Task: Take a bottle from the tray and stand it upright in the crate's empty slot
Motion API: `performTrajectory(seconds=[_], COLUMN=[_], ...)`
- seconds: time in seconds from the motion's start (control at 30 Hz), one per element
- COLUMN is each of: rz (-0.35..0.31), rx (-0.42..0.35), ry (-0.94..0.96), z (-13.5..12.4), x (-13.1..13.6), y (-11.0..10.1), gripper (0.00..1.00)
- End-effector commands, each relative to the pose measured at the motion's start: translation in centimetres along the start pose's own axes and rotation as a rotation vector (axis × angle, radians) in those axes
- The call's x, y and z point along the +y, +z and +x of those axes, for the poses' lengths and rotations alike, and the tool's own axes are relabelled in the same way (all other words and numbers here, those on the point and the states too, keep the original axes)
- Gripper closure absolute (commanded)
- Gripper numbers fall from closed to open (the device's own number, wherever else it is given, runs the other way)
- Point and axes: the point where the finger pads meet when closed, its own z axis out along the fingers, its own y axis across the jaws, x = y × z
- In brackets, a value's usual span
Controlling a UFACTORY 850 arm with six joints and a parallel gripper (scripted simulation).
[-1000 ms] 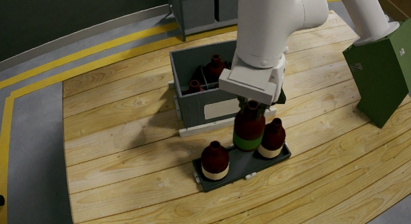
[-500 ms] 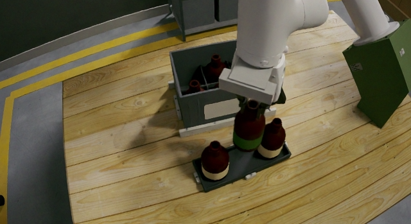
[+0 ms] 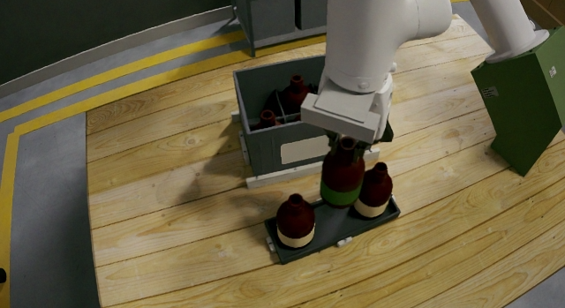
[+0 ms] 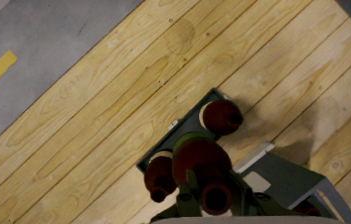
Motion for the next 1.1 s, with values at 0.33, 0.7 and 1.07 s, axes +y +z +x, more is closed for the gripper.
performTrajectory(seconds=[0.33,0.7,1.07], rz=[0.000,0.000,0.000], rx=[0.002,0.002,0.002], ry=[0.001,0.001,0.001], z=[0.1,0.1,0.1], x=[0.0,0.0,0.0], y=[-1.0,-2.2,-3.2], gripper=[1.00,1.00,1.00])
